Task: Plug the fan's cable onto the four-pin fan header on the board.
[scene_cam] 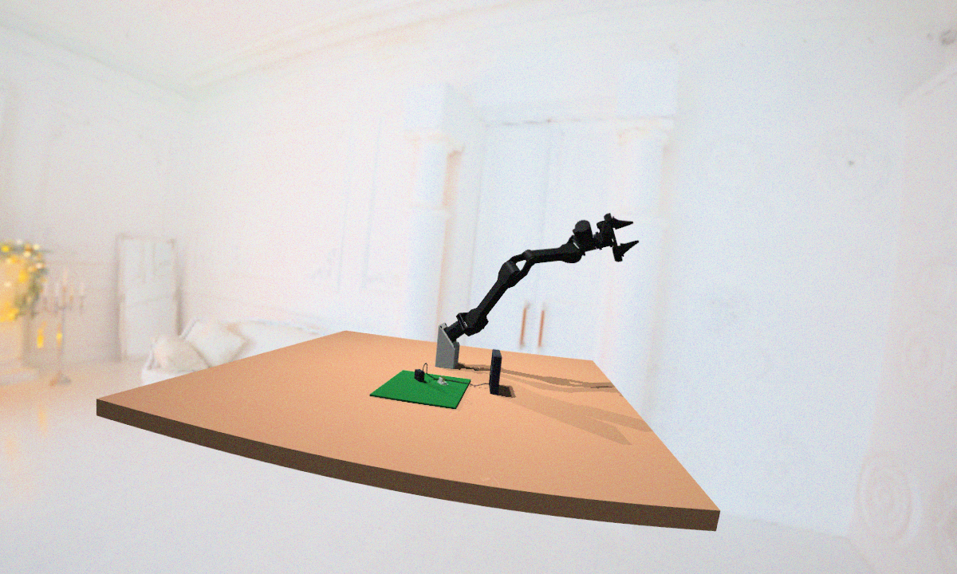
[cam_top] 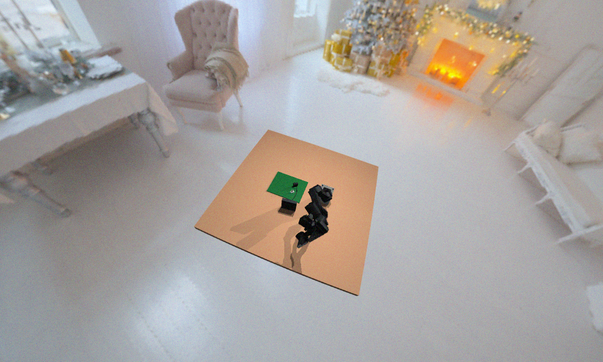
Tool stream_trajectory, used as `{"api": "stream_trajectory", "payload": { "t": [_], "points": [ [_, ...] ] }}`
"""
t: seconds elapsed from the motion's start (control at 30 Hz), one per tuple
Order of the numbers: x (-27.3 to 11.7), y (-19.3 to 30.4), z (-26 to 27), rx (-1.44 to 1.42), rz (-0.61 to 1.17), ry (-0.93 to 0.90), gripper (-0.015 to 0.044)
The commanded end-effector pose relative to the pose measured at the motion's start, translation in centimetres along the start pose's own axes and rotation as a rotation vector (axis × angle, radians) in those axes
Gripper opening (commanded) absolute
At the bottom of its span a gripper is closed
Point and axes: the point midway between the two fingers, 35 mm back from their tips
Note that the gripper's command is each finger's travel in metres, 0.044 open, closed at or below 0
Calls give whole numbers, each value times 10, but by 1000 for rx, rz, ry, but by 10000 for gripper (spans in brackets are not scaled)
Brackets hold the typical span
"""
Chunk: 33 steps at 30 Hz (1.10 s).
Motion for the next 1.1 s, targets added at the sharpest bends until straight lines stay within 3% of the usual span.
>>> {"api": "stream_trajectory", "payload": {
  "t": [0.0,0.23,0.57,0.8,1.07],
  "points": [
    [0,0,0,0,0,0,426],
    [0,12,2,-66,19,-11,440],
    [-1,104,-21,-553,182,-62,440],
    [-4,164,-78,-901,338,-61,440],
    [-15,202,-180,-1260,557,-14,440]
  ]
}}
Point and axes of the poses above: the point midway between the two fingers, 35 mm back from their tips, its own x axis out along the fingers, its own z axis across the jaws, y = z × x, and after that the axes turned 15 degrees about -x, right-handed
